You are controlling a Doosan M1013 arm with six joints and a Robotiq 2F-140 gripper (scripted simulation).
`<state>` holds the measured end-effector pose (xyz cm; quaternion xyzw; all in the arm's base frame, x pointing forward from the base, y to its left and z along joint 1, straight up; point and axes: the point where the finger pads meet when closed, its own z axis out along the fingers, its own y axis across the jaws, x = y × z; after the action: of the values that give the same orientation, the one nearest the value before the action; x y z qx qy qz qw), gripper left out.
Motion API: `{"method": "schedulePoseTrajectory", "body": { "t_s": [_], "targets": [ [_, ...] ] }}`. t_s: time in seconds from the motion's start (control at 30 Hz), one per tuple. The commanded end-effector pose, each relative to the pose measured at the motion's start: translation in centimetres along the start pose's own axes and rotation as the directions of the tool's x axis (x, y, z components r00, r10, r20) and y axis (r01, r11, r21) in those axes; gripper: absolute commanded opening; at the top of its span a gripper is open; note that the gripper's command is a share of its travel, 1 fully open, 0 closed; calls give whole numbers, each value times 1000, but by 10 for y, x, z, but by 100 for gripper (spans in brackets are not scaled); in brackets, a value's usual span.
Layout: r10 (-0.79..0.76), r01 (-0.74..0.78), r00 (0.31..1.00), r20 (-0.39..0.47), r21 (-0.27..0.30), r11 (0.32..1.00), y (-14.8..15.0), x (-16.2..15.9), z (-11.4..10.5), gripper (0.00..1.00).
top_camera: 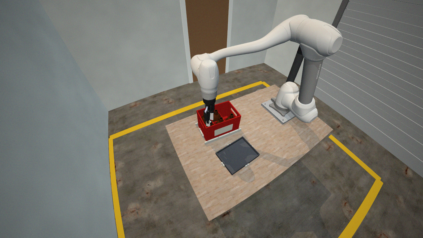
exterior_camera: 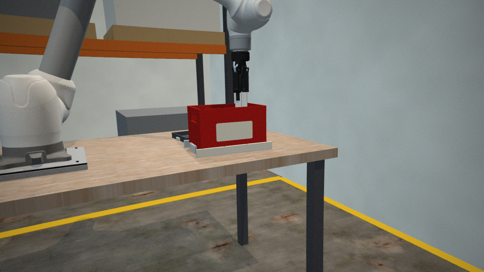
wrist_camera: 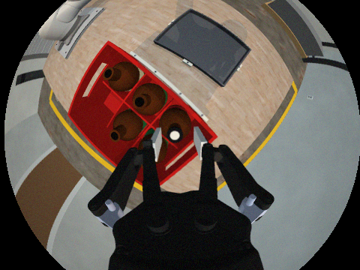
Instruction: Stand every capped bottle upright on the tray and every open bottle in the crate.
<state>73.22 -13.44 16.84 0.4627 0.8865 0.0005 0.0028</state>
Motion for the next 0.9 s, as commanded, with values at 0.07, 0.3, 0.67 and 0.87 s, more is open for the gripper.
{"method": "schedulePoseTrajectory", "body": {
  "t_s": [0.07, 0.3, 0.67, 0.87],
  "targets": [
    [0, 0, 1000, 0, 0, 1000, 0, 0, 6, 38],
    [0, 0, 1000, 0, 0, 1000, 0, 0, 12, 38],
    [0, 0, 1000, 0, 0, 1000, 0, 0, 24, 38],
    [0, 0, 1000, 0, 0, 1000, 0, 0, 26, 0]
  ]
}}
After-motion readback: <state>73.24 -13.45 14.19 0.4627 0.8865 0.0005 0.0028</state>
